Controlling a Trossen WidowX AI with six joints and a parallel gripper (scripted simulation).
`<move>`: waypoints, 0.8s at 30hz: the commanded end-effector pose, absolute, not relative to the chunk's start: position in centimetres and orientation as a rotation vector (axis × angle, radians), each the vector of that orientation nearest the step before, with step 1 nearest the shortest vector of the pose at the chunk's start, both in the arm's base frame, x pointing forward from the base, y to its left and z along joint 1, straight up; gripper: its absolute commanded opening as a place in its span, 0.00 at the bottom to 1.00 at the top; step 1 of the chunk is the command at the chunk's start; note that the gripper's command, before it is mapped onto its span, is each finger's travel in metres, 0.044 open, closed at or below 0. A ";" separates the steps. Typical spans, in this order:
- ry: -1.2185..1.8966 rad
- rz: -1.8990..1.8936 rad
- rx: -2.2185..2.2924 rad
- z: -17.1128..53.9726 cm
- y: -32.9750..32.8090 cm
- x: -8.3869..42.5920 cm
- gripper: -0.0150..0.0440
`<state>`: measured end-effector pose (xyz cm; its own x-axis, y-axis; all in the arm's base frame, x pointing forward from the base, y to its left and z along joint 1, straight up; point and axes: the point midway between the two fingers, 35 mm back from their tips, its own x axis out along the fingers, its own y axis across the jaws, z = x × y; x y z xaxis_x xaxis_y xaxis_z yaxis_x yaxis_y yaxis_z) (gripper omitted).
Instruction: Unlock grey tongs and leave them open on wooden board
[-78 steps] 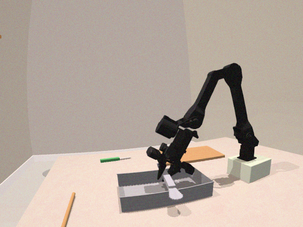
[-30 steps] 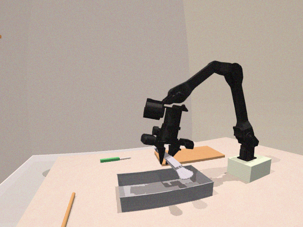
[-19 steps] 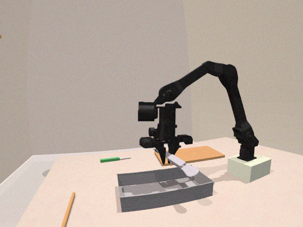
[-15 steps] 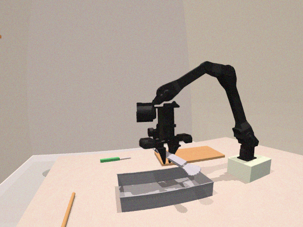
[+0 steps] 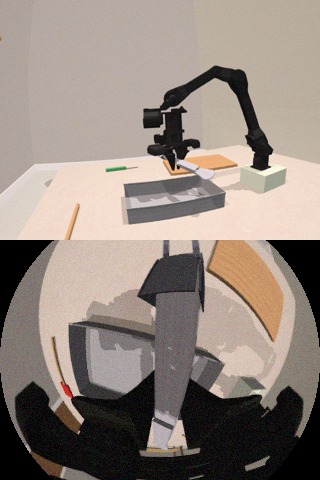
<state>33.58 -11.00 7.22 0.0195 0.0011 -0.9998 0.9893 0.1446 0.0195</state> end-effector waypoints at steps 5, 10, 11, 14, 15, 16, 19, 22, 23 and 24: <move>1.298 -0.988 1.007 8.2 -15.3 32.7 0.00; 1.329 -0.923 0.937 8.6 -18.0 31.6 0.00; 1.335 -0.909 0.922 8.7 -18.5 31.3 0.00; 1.354 -0.868 0.876 9.0 -20.1 30.6 0.00; 1.360 -0.854 0.861 9.1 -20.6 30.3 0.00; 1.366 -0.840 0.845 9.2 -21.1 30.0 0.00; 1.383 -0.799 0.799 9.5 -22.6 29.1 0.00; 1.400 -0.758 0.753 9.7 -24.0 28.1 0.00; 1.405 -0.744 0.738 9.8 -24.5 27.8 0.00; 1.410 -0.730 0.722 9.9 -25.0 27.4 0.00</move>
